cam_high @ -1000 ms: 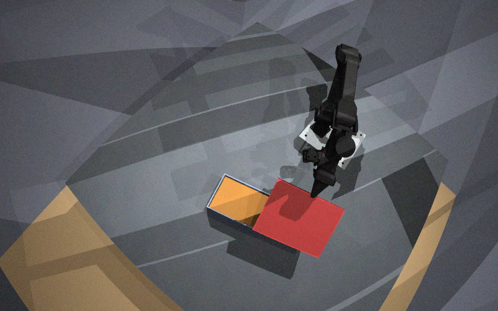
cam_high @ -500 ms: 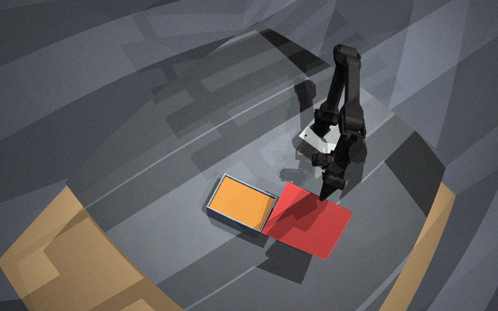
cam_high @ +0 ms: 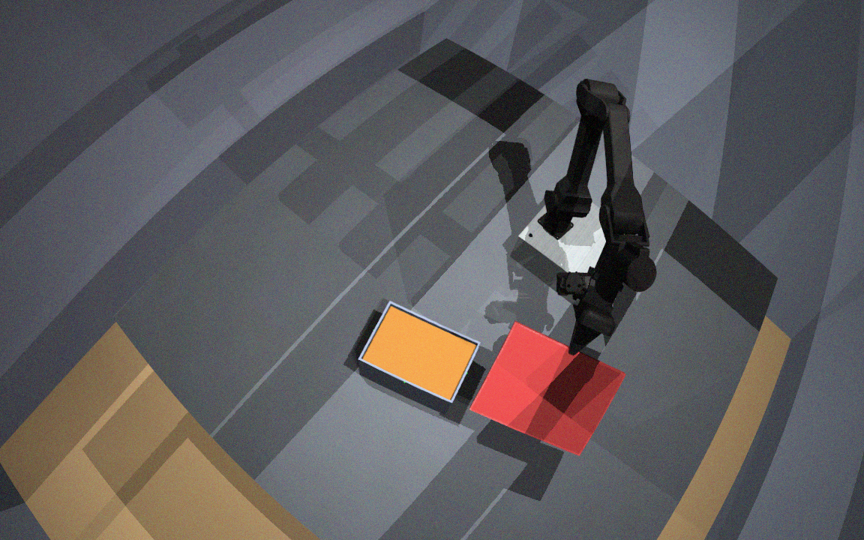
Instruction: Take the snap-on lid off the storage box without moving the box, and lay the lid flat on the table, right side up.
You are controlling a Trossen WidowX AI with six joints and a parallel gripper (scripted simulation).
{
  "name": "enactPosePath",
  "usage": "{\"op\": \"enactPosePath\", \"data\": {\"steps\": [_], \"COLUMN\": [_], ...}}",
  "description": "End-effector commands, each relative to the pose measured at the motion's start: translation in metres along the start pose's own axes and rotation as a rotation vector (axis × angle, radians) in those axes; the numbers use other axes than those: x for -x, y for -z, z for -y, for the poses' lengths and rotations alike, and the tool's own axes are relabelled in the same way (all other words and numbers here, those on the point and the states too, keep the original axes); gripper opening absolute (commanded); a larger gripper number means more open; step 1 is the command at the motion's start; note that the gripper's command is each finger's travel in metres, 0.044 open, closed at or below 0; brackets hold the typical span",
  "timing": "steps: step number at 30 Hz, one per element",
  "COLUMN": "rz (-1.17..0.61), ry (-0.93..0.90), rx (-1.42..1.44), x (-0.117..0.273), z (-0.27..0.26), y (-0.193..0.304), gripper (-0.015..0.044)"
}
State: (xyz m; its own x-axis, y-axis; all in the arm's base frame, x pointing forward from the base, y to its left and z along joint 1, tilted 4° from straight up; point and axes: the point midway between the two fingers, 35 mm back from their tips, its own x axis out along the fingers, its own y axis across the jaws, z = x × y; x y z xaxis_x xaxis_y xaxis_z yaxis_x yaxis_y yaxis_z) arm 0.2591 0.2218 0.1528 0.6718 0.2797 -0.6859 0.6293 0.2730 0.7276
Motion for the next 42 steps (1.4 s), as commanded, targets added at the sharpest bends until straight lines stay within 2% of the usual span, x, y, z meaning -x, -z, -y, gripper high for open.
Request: {"op": "enactPosePath", "data": {"steps": [1, 42], "rz": [0.001, -0.004], "ry": [-0.015, -0.014], "rx": [-0.009, -0.014], "x": [0.002, 0.007], "z": [-0.005, -0.002], "y": [0.007, 0.089], "gripper": [0.0, 0.0]}}
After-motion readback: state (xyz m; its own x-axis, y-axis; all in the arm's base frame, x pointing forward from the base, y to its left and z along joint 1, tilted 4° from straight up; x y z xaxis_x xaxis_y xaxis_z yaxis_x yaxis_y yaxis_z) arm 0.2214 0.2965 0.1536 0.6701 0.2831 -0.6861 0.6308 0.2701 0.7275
